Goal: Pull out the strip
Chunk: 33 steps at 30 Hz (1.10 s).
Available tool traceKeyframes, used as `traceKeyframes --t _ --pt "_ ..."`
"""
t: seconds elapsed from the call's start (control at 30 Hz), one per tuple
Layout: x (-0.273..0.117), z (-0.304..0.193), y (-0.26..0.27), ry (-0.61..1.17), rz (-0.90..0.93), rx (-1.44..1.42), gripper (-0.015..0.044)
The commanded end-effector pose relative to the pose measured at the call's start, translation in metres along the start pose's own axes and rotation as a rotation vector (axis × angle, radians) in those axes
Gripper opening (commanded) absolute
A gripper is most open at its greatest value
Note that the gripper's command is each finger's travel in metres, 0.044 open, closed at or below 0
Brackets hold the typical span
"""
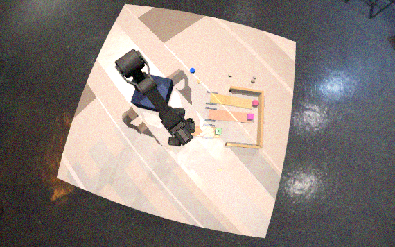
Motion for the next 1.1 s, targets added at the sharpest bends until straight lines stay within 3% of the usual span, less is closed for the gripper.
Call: traceKeyframes --t 0.0,0.1,0.27,0.4,0.93,1.07 --pt "0.005 -0.008 0.003 0.027 0.013 -0.001 0.0" --pt "0.005 -0.008 0.003 0.027 0.013 -0.001 0.0" --pt "-0.04 0.004 -0.002 0.024 0.012 -0.001 0.0" --pt "-0.043 0.004 -0.002 0.026 0.013 -0.001 0.0" --pt "-0.046 0.068 0.014 0.02 0.014 -0.015 0.042" --pt "-0.047 0.083 0.018 0.019 0.015 -0.015 0.044"
Point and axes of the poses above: the point midway between the two fingers, 35 mm back from their tips, its own x axis out along the fingers, its own y axis across the jaws, z = x × y, the point moved 6 cm from there along -x, back along the fingers, and after that the axes turned 9 degrees about x, right-handed, at the moved point
